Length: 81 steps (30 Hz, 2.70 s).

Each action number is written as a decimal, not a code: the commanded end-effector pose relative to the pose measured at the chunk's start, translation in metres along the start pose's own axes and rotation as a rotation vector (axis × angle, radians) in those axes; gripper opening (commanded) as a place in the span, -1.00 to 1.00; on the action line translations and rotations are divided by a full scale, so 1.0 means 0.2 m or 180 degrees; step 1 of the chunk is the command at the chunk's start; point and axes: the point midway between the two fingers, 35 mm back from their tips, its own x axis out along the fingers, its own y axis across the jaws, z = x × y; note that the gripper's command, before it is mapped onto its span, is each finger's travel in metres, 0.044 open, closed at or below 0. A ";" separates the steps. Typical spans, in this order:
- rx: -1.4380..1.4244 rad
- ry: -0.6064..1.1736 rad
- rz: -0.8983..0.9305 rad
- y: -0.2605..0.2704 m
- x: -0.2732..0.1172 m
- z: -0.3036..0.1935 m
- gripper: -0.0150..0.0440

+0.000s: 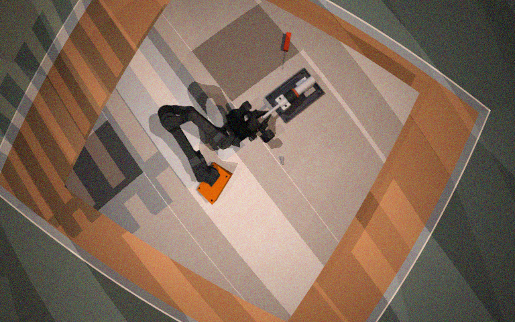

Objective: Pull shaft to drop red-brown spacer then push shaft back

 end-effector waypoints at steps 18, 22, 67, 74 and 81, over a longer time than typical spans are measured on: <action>0.0004 0.0003 0.0007 0.00 -0.01 0.01 -0.49; 0.0004 0.0003 0.0007 0.00 -0.02 0.01 -0.49; 0.0004 0.0003 0.0008 0.00 -0.04 0.02 -0.49; 0.0004 0.0002 0.0008 0.00 -0.04 0.02 -0.49; 0.0004 0.0002 0.0008 0.00 -0.05 0.03 -0.49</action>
